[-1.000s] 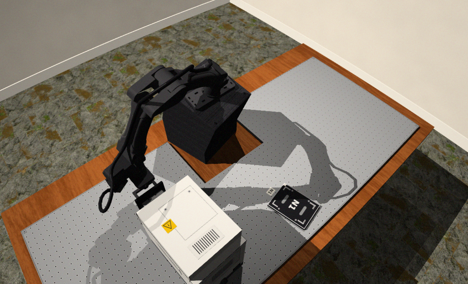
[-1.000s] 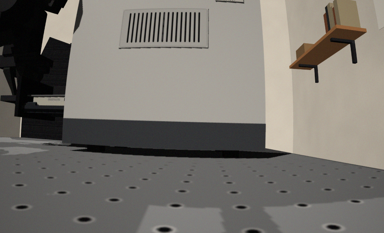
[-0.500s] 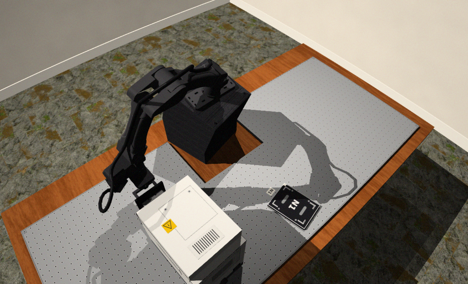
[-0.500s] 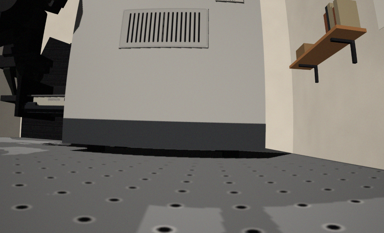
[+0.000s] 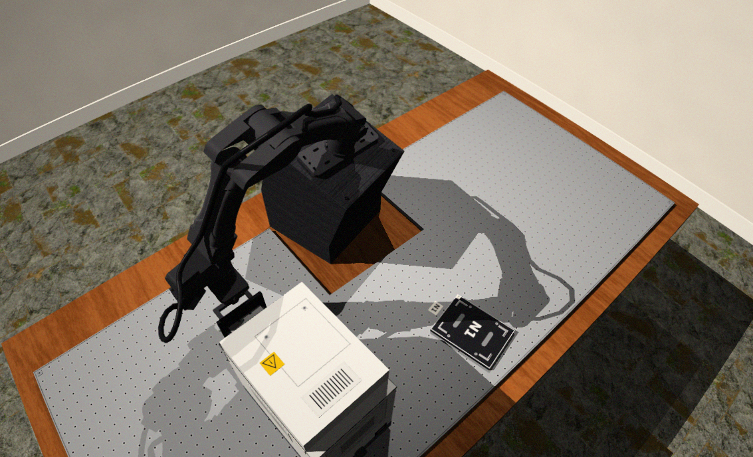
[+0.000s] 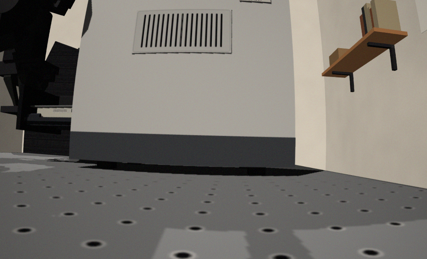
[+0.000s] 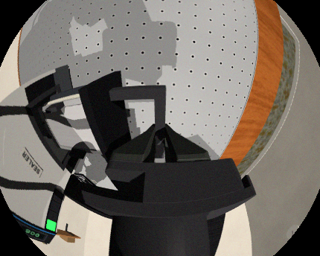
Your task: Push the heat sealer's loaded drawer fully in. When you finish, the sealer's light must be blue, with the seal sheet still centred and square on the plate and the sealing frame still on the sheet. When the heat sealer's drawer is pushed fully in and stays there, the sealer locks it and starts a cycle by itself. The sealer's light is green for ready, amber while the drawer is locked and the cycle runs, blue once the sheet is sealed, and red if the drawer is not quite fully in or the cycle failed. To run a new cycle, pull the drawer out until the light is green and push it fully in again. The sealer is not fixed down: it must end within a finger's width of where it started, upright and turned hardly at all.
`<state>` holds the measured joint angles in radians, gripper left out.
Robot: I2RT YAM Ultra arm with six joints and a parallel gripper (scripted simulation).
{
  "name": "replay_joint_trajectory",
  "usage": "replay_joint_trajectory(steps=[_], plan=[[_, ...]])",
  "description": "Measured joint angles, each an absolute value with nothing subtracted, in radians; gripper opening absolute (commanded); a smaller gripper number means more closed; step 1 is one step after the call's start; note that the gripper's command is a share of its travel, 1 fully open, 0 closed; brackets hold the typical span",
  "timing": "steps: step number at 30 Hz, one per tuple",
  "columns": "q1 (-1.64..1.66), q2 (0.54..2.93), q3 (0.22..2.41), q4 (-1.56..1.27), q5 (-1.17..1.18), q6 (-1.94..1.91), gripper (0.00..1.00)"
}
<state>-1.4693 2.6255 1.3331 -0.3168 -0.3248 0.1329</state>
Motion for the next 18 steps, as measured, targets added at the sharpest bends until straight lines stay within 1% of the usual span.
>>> replay_joint_trajectory(steps=[18], plan=[[-1.437,2.614,1.333,-0.317,-0.319,0.163,0.0]])
